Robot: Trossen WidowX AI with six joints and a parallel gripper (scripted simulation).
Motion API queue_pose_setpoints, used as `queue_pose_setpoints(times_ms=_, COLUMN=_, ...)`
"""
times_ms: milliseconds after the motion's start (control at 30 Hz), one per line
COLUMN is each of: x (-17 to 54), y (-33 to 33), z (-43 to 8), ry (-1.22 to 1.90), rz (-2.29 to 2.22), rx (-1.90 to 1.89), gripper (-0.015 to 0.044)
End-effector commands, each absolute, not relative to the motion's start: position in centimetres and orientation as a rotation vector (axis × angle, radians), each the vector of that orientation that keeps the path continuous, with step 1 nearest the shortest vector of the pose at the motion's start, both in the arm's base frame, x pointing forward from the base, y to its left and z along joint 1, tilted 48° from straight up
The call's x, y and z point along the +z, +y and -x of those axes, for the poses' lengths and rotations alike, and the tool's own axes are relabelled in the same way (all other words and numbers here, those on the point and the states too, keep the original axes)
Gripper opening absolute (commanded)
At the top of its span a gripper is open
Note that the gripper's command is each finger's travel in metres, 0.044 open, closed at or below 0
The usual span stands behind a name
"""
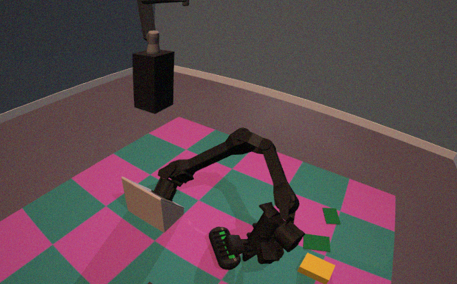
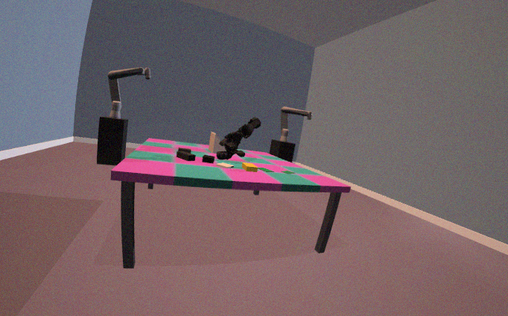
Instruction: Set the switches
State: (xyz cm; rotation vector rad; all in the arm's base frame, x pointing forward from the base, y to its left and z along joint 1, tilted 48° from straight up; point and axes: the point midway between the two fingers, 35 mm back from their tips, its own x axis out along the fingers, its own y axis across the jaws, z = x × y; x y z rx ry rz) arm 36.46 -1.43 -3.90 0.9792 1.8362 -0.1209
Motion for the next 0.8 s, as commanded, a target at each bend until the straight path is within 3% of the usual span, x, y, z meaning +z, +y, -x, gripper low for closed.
queue_pose_setpoints(times_ms=0, x=-4.1, y=-1.33, z=-36.23, ry=1.841, rz=-0.989, rx=-0.124, gripper=0.0)
queue_pose_setpoints(times_ms=767, x=-4.61, y=-1.76, z=-35.61, ry=1.841, rz=-0.989, rx=-0.125, gripper=0.0)
